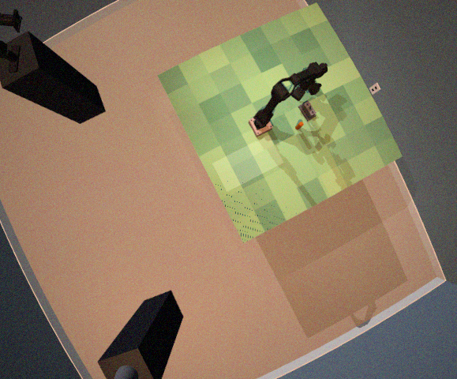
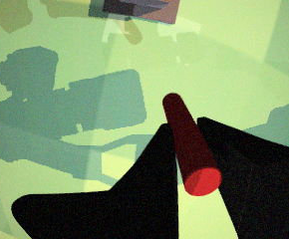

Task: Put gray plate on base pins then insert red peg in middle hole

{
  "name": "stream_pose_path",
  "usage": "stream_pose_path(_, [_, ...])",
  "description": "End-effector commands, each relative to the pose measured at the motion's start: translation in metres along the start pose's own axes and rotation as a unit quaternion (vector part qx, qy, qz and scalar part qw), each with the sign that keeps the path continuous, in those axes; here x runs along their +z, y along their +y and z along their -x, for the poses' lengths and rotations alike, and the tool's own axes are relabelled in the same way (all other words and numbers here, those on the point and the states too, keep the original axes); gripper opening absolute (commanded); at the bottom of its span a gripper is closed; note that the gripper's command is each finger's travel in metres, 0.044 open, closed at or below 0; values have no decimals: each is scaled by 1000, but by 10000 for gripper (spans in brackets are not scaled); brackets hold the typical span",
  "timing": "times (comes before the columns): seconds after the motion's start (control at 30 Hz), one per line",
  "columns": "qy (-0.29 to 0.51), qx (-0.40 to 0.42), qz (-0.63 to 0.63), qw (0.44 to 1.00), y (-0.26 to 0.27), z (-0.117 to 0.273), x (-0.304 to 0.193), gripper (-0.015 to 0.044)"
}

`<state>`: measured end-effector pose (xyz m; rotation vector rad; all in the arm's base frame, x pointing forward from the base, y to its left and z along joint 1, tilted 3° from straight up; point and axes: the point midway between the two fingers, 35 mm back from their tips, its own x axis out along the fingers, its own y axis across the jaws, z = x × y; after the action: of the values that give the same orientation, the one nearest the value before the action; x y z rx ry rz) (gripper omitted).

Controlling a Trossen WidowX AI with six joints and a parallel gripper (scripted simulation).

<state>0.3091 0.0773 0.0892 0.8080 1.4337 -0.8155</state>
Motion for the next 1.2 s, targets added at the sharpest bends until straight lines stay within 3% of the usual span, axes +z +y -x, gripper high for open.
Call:
stream_pose_path(0.0, [-2, -1, 1, 1000, 2, 0, 14, 0])
stream_pose_path(1.17, [-5, -2, 3, 1000, -9, -1, 122, 0])
